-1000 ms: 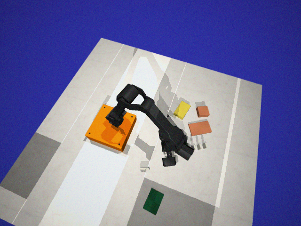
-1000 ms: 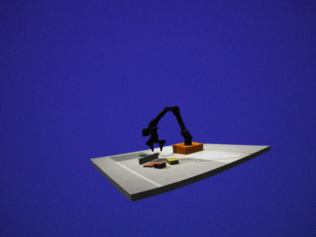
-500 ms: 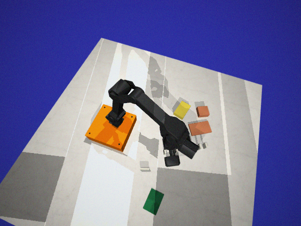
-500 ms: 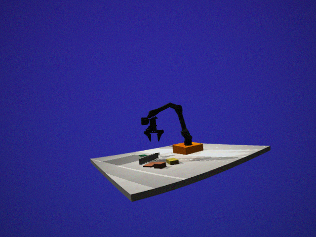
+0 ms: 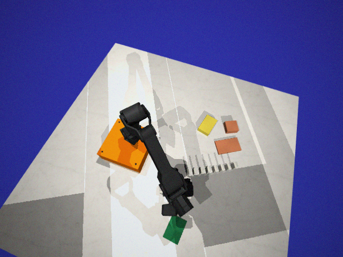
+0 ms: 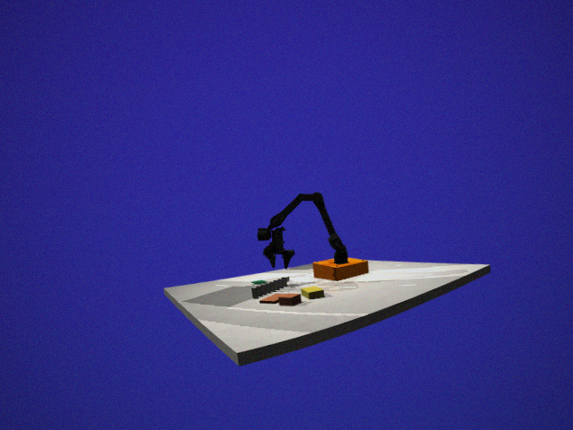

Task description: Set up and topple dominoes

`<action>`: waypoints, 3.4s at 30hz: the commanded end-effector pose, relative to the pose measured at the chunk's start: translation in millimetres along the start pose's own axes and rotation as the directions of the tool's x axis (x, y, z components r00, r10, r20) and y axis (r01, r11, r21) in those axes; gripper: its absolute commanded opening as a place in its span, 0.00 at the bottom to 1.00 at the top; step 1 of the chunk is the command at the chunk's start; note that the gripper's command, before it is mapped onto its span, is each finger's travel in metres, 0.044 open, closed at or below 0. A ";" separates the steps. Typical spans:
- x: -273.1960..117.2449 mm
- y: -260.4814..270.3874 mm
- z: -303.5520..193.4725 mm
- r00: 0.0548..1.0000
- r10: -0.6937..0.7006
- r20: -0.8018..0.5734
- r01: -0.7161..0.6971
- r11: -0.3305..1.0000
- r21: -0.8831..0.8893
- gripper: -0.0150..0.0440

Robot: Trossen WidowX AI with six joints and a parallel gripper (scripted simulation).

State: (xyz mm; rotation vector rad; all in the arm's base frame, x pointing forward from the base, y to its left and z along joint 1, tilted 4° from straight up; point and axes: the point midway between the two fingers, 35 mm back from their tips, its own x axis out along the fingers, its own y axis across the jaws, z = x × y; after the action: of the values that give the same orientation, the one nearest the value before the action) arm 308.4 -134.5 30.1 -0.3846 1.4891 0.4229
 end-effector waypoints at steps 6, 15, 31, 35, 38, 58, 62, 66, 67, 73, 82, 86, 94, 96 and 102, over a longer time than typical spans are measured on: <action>55.4 10.8 -5.8 0.999 0.028 -0.018 -0.028 1.000 -0.008 1.00; 66.2 12.3 -6.0 0.999 0.028 -0.018 -0.029 1.000 -0.008 1.00; 70.3 12.6 -6.2 0.999 0.029 -0.018 -0.029 1.000 -0.008 0.64; 70.3 12.6 -6.2 0.999 0.029 -0.018 -0.029 1.000 -0.008 0.47; 70.3 12.6 -6.2 0.999 0.029 -0.018 -0.029 1.000 -0.008 0.33; -63.1 9.8 -12.0 0.999 0.028 -0.019 -0.028 1.000 -0.008 0.29; -85.1 9.4 -13.0 0.999 0.028 -0.019 -0.028 1.000 -0.008 0.29; -85.2 2.5 -20.6 0.999 0.027 -0.020 -0.026 0.999 0.034 0.29; -85.3 -5.8 -30.5 0.999 0.026 -0.021 -0.024 0.996 0.086 0.29; -85.8 -44.7 -91.7 0.999 0.022 -0.028 -0.011 0.930 0.367 0.29; -70.4 -60.4 -87.1 0.998 -0.028 0.059 0.000 0.906 0.424 0.29; -58.3 -74.0 -83.9 0.988 -0.075 0.133 0.004 0.883 0.469 0.29; -38.5 -99.1 -79.5 0.946 -0.175 0.274 -0.003 0.837 0.547 0.29; -34.6 -104.8 -78.9 0.931 -0.200 0.307 -0.008 0.827 0.563 0.29; -25.0 -120.0 -78.6 0.875 -0.273 0.400 -0.026 0.798 0.602 0.29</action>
State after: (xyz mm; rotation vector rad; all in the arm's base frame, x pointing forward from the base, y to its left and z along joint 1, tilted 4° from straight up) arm 298.1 -274.8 57.9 0.0917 1.0786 -0.0675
